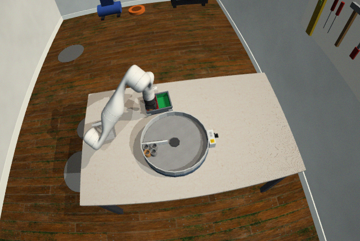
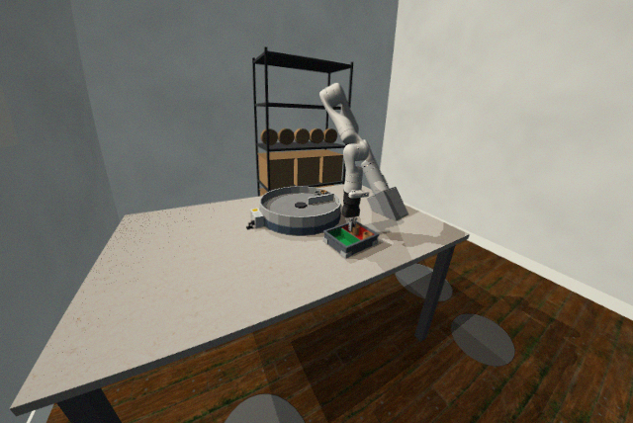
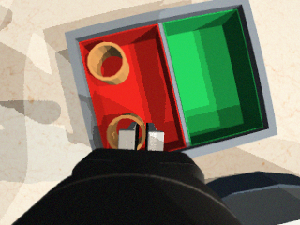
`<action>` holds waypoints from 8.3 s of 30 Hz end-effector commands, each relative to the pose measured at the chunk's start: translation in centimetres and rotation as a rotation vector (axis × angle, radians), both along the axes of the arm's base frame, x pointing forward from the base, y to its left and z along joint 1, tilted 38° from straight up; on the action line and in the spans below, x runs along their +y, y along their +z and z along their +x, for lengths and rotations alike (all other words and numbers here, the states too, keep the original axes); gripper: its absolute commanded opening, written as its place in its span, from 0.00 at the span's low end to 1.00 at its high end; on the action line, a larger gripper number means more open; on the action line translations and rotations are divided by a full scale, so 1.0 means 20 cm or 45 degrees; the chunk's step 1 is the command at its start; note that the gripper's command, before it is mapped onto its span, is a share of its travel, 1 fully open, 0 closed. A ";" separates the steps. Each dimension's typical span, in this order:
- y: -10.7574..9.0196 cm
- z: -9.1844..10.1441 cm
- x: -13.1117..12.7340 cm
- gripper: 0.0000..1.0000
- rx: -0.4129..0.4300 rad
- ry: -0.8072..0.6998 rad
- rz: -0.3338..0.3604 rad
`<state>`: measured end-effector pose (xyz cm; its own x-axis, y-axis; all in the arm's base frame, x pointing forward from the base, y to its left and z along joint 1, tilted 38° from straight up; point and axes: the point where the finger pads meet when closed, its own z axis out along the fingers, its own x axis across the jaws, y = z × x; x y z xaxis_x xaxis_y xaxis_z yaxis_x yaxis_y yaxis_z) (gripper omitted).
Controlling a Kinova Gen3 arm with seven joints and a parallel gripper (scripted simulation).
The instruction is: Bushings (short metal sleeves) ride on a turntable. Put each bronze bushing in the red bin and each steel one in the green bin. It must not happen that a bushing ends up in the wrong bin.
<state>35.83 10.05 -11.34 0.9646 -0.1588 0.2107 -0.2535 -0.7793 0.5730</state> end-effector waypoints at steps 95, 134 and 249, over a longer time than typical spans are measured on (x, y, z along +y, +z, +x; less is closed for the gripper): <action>0.00 -0.01 0.01 0.47 -0.004 0.002 0.002; 0.04 -0.02 0.03 0.47 -0.008 0.006 0.003; 0.52 -0.05 0.40 0.47 -0.016 -0.002 0.003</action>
